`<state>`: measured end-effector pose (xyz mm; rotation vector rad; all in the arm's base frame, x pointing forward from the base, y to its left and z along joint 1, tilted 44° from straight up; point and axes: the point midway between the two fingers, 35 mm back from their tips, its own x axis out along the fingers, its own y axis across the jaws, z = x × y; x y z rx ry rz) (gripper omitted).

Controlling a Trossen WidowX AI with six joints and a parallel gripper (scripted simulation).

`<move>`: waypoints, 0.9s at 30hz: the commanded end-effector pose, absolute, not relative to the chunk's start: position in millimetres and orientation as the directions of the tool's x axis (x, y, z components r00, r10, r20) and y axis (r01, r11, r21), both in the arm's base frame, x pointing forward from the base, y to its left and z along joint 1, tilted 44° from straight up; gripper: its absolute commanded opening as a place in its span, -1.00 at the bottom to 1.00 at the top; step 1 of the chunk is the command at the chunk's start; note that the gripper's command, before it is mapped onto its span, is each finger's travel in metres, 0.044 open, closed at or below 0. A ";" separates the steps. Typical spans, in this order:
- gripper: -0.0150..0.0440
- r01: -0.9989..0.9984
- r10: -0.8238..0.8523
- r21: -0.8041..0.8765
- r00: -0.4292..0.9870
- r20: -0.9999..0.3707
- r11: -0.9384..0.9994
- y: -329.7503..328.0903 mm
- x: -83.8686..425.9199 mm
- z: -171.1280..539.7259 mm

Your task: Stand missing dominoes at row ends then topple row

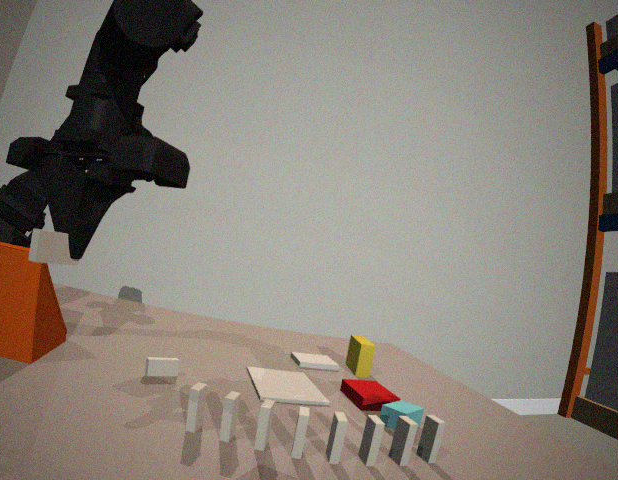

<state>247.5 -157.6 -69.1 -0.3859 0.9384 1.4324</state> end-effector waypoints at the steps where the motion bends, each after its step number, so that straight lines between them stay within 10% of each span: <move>1: -0.39 -0.792 0.662 0.481 -0.133 -0.738 0.377 -166.8 253.1 -75.5; 12: -0.39 0.175 0.660 0.638 -0.131 -0.739 0.750 -192.1 272.2 -98.9; 27: -0.39 0.928 0.659 0.143 -0.130 -0.741 0.343 -212.1 285.5 -123.2</move>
